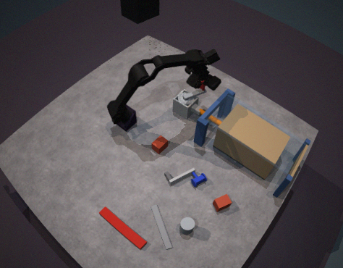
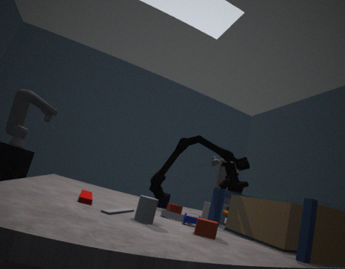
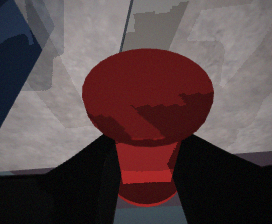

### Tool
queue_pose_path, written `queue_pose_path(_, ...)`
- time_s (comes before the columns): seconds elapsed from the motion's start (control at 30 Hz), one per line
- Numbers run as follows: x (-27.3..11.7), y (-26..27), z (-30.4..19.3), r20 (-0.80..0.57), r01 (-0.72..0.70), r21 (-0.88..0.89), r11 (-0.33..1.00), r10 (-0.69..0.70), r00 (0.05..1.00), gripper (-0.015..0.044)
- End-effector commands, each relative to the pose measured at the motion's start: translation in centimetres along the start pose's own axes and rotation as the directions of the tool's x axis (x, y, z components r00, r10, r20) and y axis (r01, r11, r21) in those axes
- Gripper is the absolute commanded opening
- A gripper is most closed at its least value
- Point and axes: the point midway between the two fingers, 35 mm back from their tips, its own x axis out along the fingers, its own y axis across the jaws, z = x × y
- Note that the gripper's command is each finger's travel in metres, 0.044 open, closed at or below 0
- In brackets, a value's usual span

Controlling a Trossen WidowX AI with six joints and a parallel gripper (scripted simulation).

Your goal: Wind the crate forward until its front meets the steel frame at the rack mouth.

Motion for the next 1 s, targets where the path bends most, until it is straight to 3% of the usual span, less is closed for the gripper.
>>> queue_pose_path(0.0, 0.17, -2.97, 0.08, 0.017, 0.051, -0.035, 0.998, -0.051, 0.999, 0.0)
queue_pose_path(0.97, 0.11, -3.82, 0.15, 0.017, 0.052, -0.035, 0.998, -0.051, 0.999, 0.0)
